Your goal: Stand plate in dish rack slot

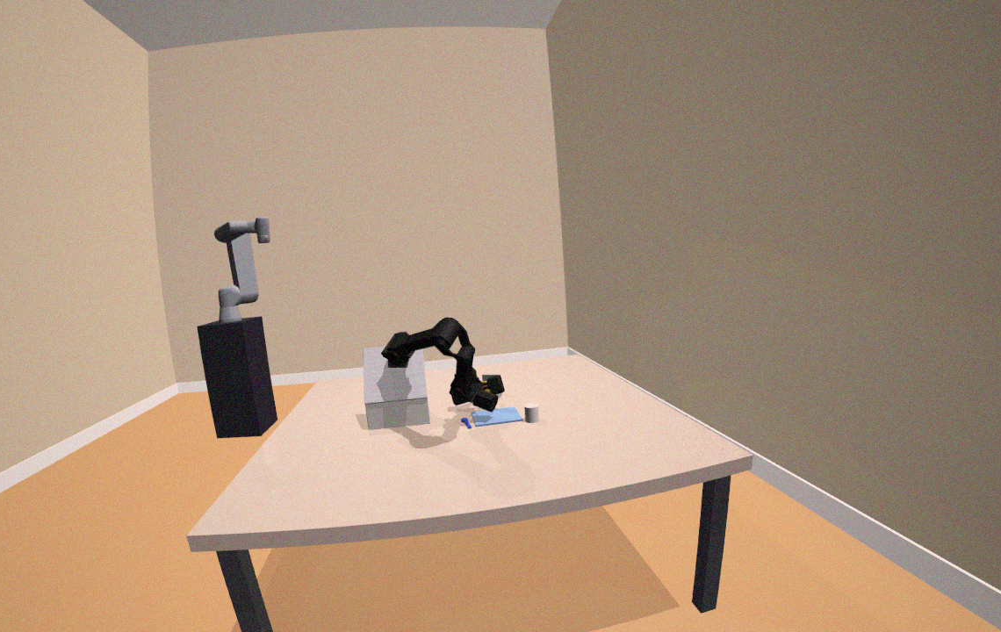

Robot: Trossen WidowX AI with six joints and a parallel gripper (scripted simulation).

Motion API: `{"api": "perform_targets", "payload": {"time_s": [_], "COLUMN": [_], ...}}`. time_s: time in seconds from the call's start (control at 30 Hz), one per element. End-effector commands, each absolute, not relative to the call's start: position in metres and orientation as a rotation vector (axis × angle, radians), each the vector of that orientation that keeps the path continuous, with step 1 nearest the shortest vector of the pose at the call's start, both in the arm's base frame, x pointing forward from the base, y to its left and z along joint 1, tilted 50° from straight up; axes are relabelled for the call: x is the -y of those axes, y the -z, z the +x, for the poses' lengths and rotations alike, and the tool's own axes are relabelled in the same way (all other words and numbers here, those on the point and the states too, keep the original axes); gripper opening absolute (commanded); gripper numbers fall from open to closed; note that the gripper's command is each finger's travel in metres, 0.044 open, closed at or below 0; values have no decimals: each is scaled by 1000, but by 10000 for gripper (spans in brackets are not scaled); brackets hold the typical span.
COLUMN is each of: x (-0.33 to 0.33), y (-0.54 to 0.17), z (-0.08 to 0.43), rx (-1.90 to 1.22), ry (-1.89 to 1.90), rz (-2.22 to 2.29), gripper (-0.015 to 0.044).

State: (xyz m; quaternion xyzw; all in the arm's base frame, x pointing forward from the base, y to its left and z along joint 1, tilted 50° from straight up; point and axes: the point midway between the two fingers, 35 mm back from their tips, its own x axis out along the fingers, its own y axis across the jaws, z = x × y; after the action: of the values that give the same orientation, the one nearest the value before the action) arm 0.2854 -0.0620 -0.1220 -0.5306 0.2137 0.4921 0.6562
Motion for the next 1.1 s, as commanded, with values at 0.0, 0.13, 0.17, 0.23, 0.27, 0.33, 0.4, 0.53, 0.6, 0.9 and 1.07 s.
{"api": "perform_targets", "payload": {"time_s": [0.0,0.13,0.17,0.23,0.27,0.33,0.4,0.53,0.6,0.9,1.07], "x": [62,62,62,57,50,31,12,-23,-28,-31,-34], "y": [122,122,122,116,109,92,76,47,41,45,49], "z": [285,285,285,287,288,290,289,286,288,284,277], "rx": [-484,-484,-484,-486,-487,-490,-491,-487,-486,-632,-794], "ry": [-1115,-1115,-1115,-1118,-1121,-1128,-1133,-1140,-1141,-1128,-1096], "rz": [-1203,-1203,-1203,-1201,-1199,-1192,-1185,-1169,-1165,-1072,-978], "gripper": [400,400,400,400,400,400,400,400,400,400,400]}}
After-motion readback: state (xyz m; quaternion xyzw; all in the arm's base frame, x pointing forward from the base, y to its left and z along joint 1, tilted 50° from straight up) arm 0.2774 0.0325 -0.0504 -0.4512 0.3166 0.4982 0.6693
